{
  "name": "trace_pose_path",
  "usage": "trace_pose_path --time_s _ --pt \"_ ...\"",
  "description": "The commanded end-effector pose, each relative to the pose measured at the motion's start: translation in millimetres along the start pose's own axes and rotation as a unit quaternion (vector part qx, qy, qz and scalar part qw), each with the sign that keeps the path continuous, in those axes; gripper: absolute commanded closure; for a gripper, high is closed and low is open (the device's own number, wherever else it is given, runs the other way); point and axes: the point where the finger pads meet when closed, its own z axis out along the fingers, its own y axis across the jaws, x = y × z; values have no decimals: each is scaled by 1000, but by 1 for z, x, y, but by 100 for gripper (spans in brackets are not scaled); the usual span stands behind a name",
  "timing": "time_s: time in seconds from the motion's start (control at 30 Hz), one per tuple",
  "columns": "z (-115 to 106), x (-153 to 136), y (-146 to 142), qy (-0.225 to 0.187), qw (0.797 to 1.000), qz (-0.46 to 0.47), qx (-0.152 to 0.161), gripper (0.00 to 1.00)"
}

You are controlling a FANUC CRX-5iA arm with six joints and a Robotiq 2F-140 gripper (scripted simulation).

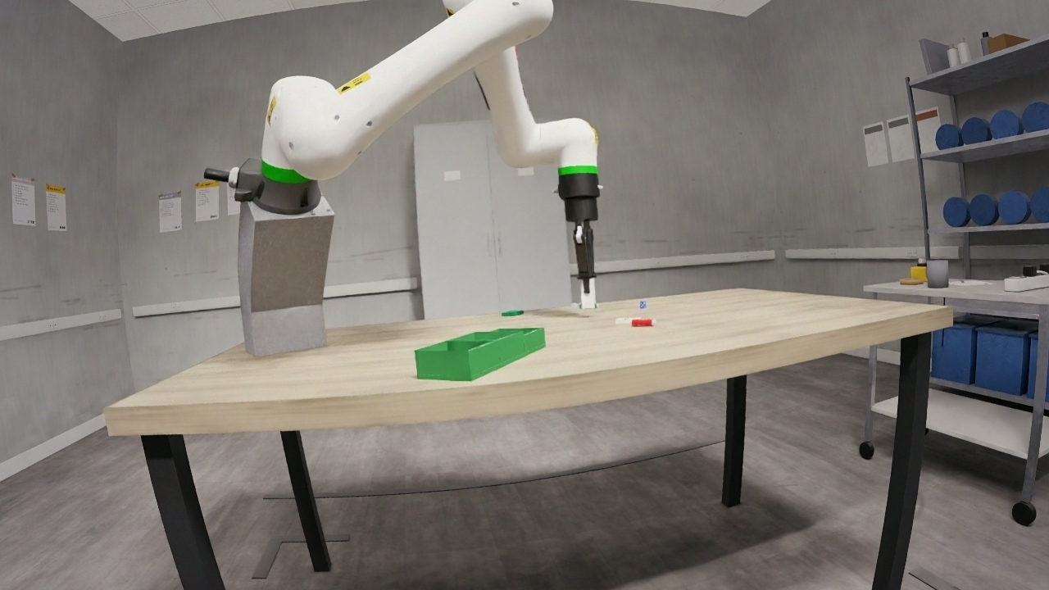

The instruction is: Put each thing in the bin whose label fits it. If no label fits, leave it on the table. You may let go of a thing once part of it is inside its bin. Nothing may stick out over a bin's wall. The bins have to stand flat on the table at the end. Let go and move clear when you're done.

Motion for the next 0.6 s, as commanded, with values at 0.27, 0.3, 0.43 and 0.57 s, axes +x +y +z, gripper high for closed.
trace_pose_path --time_s 0.27,0.3,0.43,0.57 --pt "-32 0 0 0 1000 0 0 88" --pt "-36 0 0 0 1000 0 0 88" --pt "-39 0 0 0 1000 0 0 88" --pt "-39 0 0 0 1000 0 0 88"
